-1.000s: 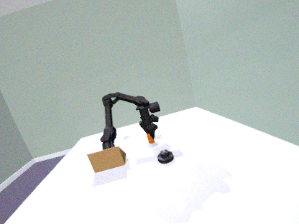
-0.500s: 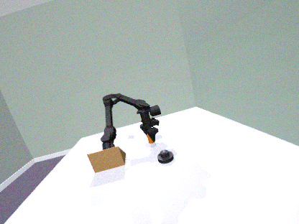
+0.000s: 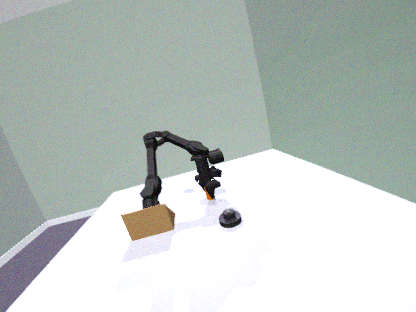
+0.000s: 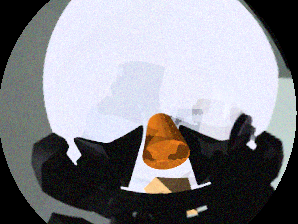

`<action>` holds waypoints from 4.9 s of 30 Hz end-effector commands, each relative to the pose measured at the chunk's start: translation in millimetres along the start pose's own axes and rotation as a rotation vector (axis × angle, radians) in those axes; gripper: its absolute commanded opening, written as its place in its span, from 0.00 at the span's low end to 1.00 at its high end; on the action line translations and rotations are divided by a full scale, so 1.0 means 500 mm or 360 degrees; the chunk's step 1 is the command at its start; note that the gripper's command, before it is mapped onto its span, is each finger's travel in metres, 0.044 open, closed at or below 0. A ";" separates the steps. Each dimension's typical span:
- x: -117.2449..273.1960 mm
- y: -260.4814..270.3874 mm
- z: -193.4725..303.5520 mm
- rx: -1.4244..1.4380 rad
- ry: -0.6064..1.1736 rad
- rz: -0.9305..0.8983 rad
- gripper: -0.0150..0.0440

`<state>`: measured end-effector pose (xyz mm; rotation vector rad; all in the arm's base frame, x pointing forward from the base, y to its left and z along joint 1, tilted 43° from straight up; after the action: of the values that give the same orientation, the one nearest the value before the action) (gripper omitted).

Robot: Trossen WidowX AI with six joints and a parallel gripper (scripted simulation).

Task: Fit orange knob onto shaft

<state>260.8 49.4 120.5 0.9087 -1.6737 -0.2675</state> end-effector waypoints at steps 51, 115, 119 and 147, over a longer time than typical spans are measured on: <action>0.309 0.029 -0.011 -0.0019 0.0070 0.0382 0.25; 0.373 0.118 -0.035 -0.0009 0.0308 0.1630 0.25; 0.373 0.118 -0.035 -0.0009 0.0308 0.1630 0.25; 0.353 0.093 -0.029 -0.0019 0.0248 0.1354 0.25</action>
<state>244.8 -32.2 288.0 0.0776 -1.7508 0.4160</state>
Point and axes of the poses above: the point midway between the two fingers, 35 mm back from their tips, its own x axis back along the fingers, its own y axis across the jaws, z = x × y, the point moved 7 cm from there along x, back along the fingers, and after that the axes turned 10 degrees about x, right-handed, at the moved point
